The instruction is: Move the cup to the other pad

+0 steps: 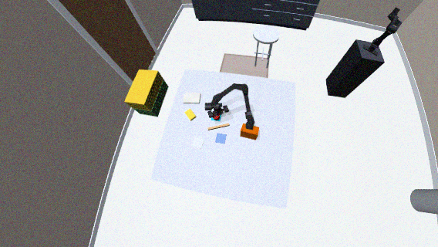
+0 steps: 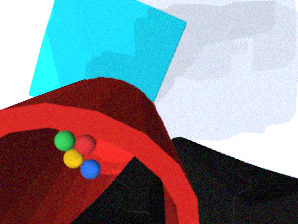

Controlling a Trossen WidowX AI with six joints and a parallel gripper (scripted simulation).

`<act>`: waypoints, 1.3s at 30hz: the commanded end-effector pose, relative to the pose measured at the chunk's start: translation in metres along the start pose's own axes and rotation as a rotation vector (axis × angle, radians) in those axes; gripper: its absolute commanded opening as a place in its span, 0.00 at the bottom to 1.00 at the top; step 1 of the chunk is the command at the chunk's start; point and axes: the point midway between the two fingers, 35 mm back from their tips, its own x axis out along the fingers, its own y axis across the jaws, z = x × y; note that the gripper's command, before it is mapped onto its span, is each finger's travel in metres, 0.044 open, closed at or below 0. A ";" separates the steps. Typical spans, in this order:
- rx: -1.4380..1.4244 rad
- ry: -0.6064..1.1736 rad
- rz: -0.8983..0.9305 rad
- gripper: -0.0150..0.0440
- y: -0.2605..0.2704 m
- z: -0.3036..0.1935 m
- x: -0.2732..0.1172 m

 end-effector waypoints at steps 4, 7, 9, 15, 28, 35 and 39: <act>-0.002 -0.006 0.003 0.25 -0.004 0.025 -0.003; -0.001 -0.007 0.003 0.25 -0.005 0.033 -0.004; -0.001 -0.007 0.002 0.25 -0.005 0.034 -0.004; -0.001 -0.007 0.003 0.25 -0.005 0.034 0.001; -0.001 -0.007 0.003 0.25 -0.005 0.035 0.021; -0.001 -0.008 0.002 0.25 -0.005 0.035 0.031; -0.001 -0.008 0.002 0.25 -0.005 0.035 0.037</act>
